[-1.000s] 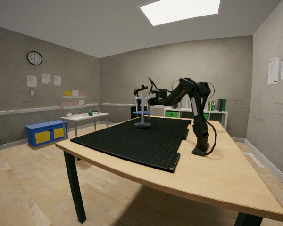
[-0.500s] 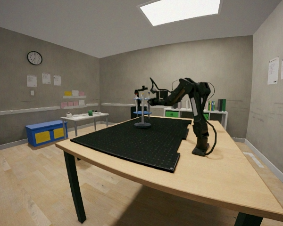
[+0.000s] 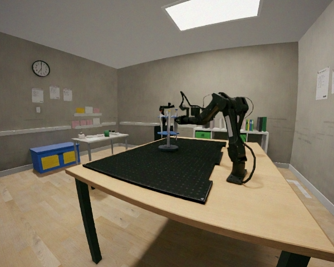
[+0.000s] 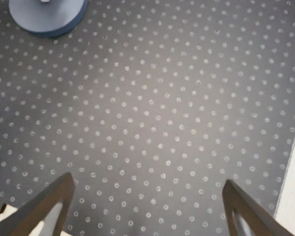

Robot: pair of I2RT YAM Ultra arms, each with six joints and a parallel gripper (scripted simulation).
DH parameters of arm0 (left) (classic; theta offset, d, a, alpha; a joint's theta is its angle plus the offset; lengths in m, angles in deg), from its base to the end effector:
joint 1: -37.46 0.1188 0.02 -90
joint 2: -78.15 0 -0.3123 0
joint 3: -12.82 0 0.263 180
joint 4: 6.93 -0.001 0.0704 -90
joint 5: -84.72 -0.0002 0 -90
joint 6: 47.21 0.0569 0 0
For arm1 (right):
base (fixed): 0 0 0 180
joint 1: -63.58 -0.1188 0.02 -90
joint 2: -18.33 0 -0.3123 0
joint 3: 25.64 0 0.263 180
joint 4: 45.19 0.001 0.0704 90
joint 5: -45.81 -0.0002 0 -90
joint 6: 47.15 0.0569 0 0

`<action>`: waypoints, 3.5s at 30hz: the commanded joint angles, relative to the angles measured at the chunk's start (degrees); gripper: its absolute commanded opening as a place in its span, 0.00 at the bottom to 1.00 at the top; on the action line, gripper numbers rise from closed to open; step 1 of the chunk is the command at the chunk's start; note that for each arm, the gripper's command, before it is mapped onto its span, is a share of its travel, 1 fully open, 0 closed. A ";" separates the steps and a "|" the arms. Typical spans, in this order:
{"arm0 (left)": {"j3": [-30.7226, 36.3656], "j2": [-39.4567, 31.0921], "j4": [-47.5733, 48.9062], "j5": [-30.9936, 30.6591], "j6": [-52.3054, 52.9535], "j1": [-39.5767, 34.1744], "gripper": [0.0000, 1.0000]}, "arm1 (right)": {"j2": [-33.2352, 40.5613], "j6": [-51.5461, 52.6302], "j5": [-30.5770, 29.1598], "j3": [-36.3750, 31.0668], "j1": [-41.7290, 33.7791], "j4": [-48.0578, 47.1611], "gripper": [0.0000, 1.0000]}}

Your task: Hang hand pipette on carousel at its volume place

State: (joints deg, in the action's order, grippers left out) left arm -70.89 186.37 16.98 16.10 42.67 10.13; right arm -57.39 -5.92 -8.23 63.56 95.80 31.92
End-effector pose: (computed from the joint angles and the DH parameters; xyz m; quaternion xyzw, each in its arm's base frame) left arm 0.4367 -0.2012 0.3048 0.0375 0.7096 -0.0359 0.7027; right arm 0.2301 -0.1043 0.3783 -0.2030 0.9063 0.0877 0.3602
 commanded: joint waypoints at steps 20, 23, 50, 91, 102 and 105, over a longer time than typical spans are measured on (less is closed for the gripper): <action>-1.79 -1.10 0.36 1.51 0.38 0.46 0.12 | 0.24 -0.31 1.15 0.85 0.52 -0.73 1.00; -1.79 -1.10 0.36 1.51 0.38 0.46 0.12 | 0.24 -0.31 1.15 0.85 0.52 -0.73 1.00; -5.72 3.35 -1.18 15.95 0.47 -4.46 0.12 | 0.24 -0.31 1.15 0.85 0.52 -0.73 1.00; -6.52 1.88 -1.46 16.82 0.40 -3.45 0.12 | 0.24 -0.31 1.15 0.85 0.52 -0.73 1.00; -6.52 1.88 -1.46 16.82 0.40 -3.45 0.12 | 0.24 -0.31 1.15 0.85 0.52 -0.73 1.00; -7.45 4.49 -1.87 19.35 0.44 -5.18 0.12 | 0.24 -0.31 1.15 0.85 0.52 -0.73 1.00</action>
State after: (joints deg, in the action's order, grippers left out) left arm -75.92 189.96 15.74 32.10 42.67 5.78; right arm -57.39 -5.92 -8.23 63.56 95.80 31.92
